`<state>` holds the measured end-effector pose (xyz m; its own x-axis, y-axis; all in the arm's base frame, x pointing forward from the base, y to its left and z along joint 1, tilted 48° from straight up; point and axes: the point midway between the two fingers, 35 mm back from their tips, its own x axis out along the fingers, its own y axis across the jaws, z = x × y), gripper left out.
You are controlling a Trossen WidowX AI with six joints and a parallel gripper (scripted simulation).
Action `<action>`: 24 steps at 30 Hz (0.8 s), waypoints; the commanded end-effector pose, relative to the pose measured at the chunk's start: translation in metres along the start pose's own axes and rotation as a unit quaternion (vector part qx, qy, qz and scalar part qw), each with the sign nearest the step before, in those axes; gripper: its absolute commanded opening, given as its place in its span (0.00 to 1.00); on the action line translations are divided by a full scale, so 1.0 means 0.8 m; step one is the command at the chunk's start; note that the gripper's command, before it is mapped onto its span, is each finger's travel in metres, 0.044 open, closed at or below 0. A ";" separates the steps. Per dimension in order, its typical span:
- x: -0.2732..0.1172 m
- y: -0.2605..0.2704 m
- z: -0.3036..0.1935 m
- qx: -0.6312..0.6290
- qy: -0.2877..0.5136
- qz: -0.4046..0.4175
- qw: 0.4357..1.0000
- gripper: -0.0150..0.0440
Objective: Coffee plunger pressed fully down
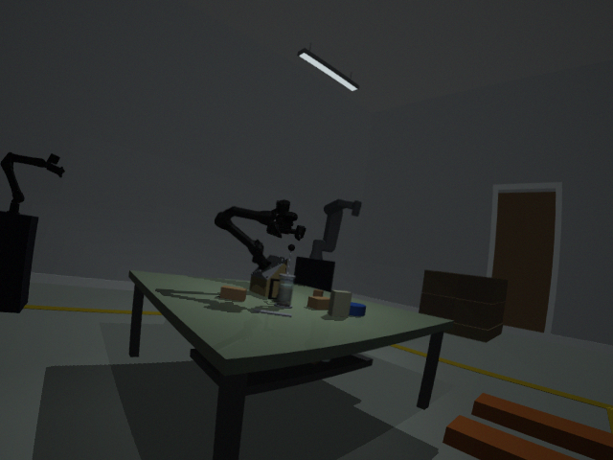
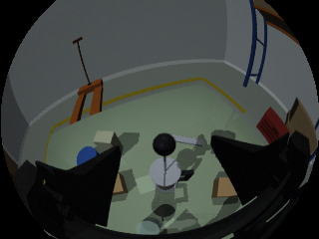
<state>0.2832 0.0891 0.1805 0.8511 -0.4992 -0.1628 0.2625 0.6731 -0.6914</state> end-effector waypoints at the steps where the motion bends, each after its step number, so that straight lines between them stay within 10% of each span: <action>1: 0.010 0.000 -0.022 -0.010 -0.004 0.004 1.000 1.00; 24: 0.047 0.001 -0.021 -0.009 -0.002 0.004 1.000 1.00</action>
<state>0.3024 0.0648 0.1646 0.8551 -0.4920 -0.1636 0.2531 0.6715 -0.6964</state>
